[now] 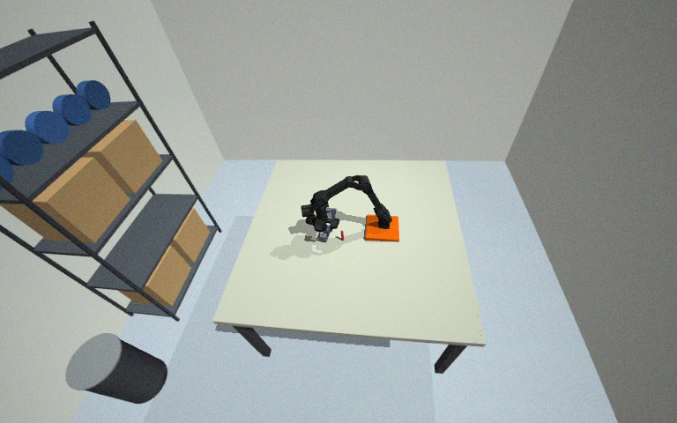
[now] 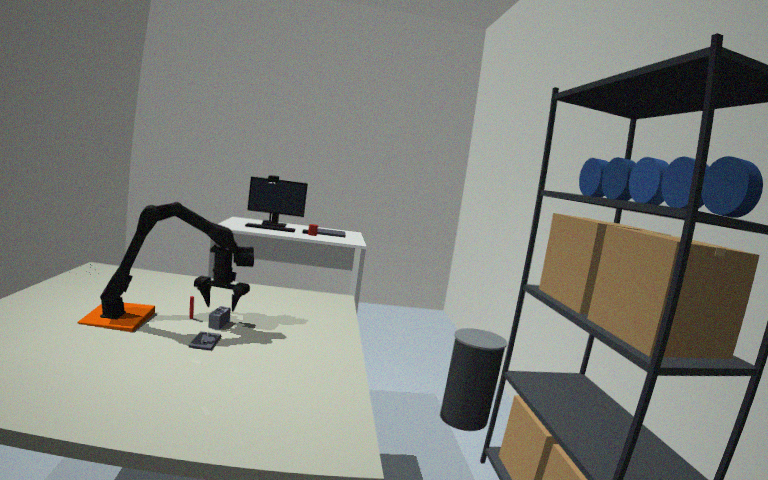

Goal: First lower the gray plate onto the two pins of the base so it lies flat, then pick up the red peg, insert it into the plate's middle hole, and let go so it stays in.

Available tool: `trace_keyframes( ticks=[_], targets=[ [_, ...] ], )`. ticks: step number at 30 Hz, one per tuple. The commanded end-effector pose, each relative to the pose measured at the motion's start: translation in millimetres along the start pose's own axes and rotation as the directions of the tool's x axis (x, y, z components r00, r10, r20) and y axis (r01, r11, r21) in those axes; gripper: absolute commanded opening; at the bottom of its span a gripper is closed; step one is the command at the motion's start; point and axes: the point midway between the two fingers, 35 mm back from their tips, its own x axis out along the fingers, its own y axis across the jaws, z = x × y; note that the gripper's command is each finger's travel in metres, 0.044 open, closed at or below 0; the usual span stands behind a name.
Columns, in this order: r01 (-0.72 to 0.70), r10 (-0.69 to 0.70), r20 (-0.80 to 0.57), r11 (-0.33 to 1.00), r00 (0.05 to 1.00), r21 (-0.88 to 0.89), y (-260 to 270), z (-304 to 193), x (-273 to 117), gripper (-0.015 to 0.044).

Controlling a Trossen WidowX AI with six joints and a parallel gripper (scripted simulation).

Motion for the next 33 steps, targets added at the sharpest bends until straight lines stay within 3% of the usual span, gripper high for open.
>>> trace_keyframes(
  ticks=[1,28,33],
  targets=[
    [-0.01,0.01,-0.002,1.0,1.0,-0.001,0.5,0.3,9.6,0.044],
    [-0.01,0.01,-0.002,1.0,1.0,-0.001,2.0,-0.3,50.7,0.044],
    [-0.01,0.01,-0.002,1.0,1.0,-0.001,2.0,-0.3,50.7,0.0309]
  ],
)
